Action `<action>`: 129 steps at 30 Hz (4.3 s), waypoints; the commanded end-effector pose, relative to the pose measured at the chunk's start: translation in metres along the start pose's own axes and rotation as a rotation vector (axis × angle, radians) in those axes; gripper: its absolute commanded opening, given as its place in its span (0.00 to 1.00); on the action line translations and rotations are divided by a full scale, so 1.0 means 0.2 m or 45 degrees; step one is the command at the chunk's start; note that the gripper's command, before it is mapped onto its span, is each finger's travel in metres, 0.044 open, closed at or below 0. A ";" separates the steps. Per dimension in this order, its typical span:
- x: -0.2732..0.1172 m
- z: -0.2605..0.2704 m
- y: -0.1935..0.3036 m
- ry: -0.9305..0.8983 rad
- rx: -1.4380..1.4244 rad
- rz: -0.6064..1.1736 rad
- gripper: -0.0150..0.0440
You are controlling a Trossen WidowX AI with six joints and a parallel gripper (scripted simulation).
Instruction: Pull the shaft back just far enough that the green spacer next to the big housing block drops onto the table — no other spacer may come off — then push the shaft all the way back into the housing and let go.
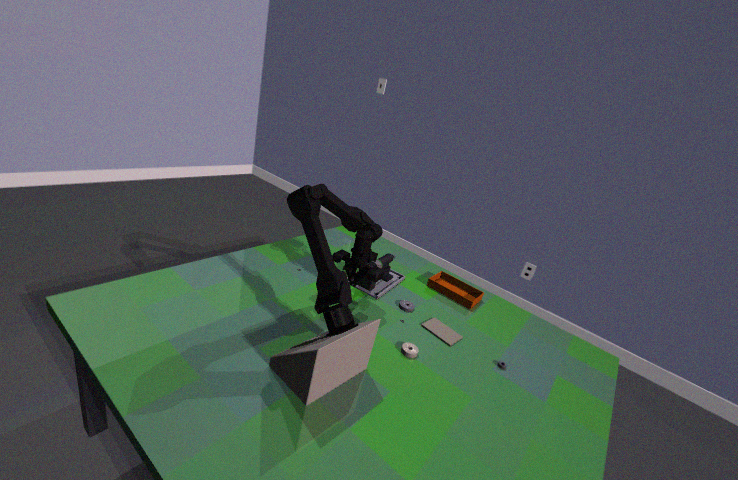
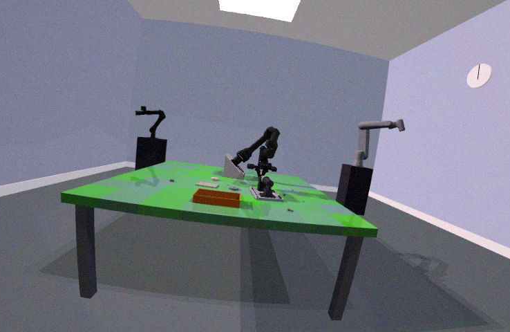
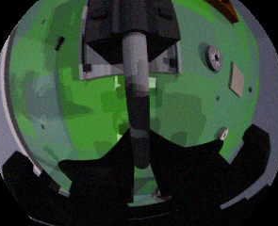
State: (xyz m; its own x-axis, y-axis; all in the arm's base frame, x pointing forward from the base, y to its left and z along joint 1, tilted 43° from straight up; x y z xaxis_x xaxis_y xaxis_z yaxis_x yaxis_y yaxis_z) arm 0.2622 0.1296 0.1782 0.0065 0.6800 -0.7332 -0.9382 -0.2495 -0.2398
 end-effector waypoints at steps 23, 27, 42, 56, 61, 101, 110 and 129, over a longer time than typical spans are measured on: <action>0.00 0.01 0.02 -0.003 0.001 0.002 0.25; 0.00 0.01 0.02 -0.003 0.001 0.002 0.25; 0.00 0.01 0.02 -0.003 0.001 0.002 0.25; 0.00 0.01 0.03 -0.003 0.001 0.002 0.25; 0.00 0.01 0.03 -0.003 0.001 0.002 0.25; 0.00 0.01 0.05 -0.003 0.001 0.002 0.25; 0.00 0.01 0.06 -0.003 0.001 0.002 0.25; 0.00 0.01 0.06 -0.003 0.001 0.003 0.25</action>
State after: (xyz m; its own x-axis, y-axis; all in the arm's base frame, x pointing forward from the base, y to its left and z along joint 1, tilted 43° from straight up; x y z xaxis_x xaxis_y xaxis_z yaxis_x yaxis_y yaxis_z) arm 0.2505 0.1278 0.1764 0.0058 0.6798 -0.7333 -0.9385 -0.2494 -0.2387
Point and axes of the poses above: the point midway between the two fingers, 35 mm back from their tips, its own x axis out along the fingers, its own z axis across the jaws, y = z × x, the point moved 7 cm from there along -x, back along the fingers, and after that the axes turned 8 degrees about -x, right-handed, at the moved point
